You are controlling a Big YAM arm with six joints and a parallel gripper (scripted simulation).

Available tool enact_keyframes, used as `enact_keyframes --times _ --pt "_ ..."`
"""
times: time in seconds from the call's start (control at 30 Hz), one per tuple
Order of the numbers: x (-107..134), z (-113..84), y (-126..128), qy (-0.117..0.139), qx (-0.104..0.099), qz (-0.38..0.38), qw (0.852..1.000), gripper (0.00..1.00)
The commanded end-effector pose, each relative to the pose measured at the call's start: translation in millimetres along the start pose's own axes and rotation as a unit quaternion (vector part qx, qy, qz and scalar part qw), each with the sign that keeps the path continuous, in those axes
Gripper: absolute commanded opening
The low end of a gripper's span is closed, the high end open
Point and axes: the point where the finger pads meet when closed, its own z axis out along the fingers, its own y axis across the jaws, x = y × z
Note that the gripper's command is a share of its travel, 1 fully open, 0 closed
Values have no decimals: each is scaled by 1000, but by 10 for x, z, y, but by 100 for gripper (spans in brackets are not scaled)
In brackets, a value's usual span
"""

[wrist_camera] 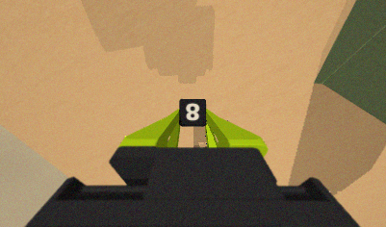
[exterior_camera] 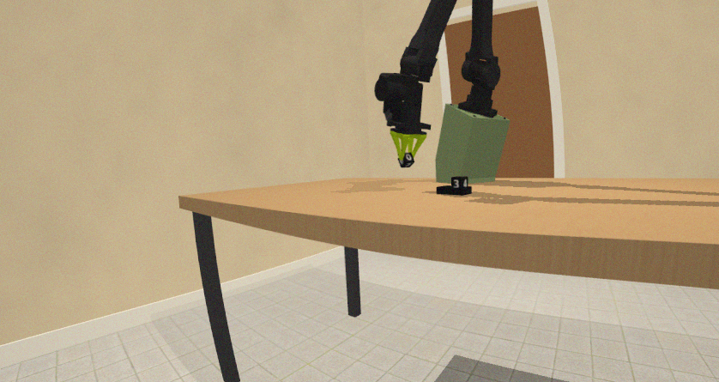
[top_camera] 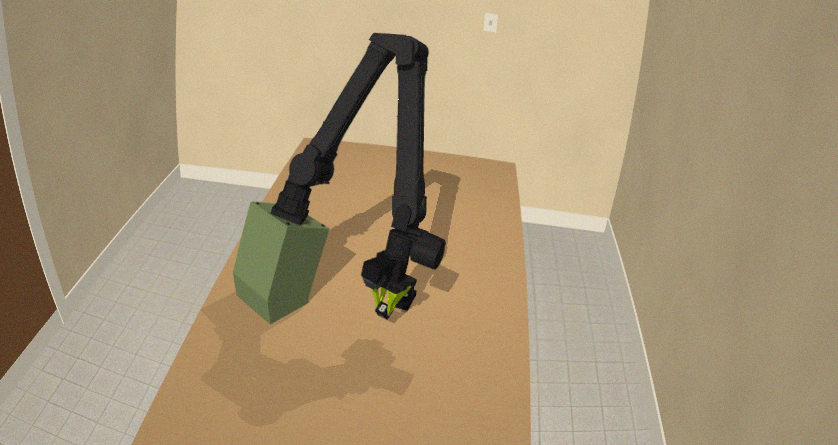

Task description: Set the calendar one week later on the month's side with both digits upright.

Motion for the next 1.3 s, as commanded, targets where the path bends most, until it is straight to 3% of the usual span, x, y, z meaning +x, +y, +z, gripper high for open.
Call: enact_keyframes --times 0.0,0.1,0.13,0.33,0.67,0.9,1.07,1.27 --pt "-22 -115 191 15 -26 -11 999 25" --pt "-36 -63 165 26 -19 -10 999 25" --pt "-50 -21 126 39 -8 -9 999 25" --pt "-73 -33 155 120 -14 -10 993 25" --pt "-80 -24 122 155 -5 -10 988 25" --pt "-106 -21 123 249 -8 -9 968 25" --pt "-68 -42 140 258 -11 -17 966 25" --pt "-111 -7 107 296 -3 -12 955 25"
